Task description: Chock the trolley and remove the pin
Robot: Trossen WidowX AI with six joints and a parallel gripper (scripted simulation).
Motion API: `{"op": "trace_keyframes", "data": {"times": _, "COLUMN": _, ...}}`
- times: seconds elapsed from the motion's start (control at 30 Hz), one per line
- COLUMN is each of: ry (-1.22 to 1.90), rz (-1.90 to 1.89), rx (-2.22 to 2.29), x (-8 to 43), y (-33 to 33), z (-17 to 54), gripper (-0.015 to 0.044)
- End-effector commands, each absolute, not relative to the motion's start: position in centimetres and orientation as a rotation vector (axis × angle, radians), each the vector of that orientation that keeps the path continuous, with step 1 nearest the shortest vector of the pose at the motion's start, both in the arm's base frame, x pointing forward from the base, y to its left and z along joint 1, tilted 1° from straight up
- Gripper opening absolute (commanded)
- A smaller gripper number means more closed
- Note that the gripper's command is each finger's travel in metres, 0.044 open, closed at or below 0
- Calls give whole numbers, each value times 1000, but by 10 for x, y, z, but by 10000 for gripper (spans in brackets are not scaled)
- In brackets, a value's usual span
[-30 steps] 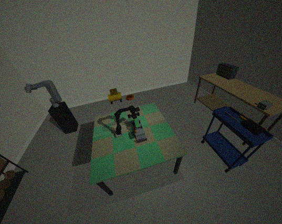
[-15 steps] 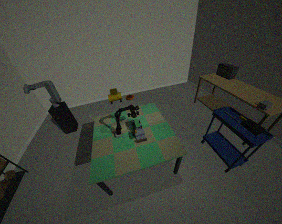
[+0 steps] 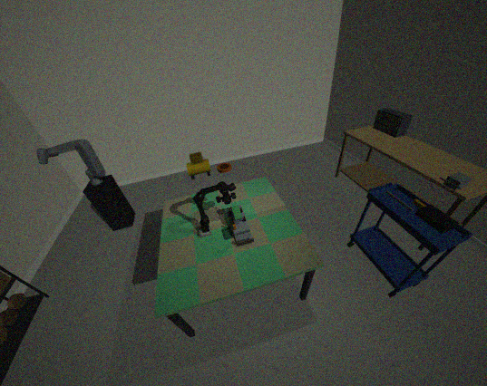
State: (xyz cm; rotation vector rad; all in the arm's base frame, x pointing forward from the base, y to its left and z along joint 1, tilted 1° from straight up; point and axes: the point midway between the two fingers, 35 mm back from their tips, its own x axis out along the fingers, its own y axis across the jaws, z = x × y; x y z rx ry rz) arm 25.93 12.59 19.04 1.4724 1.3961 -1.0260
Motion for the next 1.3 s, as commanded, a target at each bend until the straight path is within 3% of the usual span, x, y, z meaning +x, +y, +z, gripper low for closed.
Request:
{"op": "trace_keyframes", "data": {"times": 0.0, "ry": 1389, "rz": -1026, "rx": 1476, "x": 245, "y": 126, "z": 190, "gripper": 0}}
{"op": "trace_keyframes", "data": {"times": 0.47, "ry": 1390, "rz": -1028, "rx": 1475, "x": 218, "y": 124, "z": 189, "gripper": 0}}
{"op": "trace_keyframes", "data": {"times": 1.27, "ry": 1383, "rz": -1034, "rx": 1469, "x": 222, "y": 40, "z": 173, "gripper": 0}}
